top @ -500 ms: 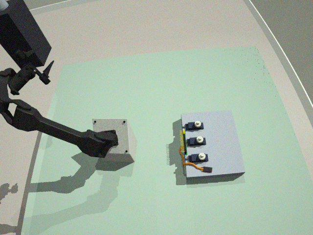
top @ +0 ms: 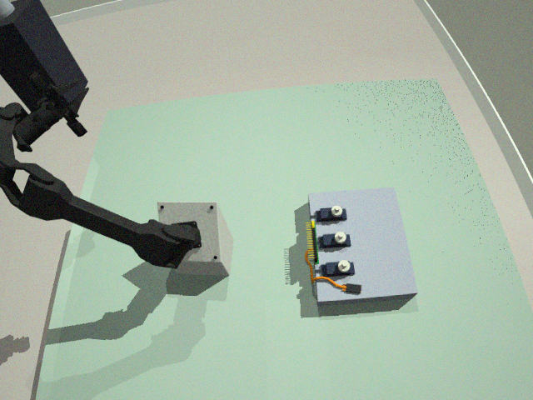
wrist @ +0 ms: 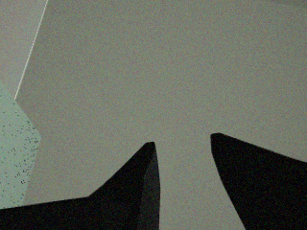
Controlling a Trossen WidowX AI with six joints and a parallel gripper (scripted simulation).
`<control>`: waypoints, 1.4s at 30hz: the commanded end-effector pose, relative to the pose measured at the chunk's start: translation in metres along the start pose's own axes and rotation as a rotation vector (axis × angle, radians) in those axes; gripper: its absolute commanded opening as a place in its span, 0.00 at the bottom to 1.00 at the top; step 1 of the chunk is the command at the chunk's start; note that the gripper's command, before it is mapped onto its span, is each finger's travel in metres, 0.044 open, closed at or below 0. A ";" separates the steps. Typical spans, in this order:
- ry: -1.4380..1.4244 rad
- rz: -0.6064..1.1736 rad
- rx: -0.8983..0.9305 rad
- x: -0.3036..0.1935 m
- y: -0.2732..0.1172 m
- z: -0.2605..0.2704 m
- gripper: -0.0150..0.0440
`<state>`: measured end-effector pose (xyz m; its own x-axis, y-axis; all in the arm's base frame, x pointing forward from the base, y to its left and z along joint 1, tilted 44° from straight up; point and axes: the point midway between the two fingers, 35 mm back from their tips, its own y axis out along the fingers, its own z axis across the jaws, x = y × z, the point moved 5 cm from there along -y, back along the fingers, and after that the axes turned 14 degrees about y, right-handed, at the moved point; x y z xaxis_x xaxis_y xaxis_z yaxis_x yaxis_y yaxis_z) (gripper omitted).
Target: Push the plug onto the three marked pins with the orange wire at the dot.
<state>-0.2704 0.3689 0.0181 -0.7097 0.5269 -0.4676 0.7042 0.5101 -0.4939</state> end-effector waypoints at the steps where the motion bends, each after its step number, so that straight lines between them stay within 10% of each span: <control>1: 0.057 0.014 0.040 -0.010 0.014 -0.011 0.45; 42: 0.633 0.113 0.278 -0.127 0.126 -0.101 0.45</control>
<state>-0.1010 0.4352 0.0881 -0.4544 0.8874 -0.0775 0.6879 0.2943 -0.6634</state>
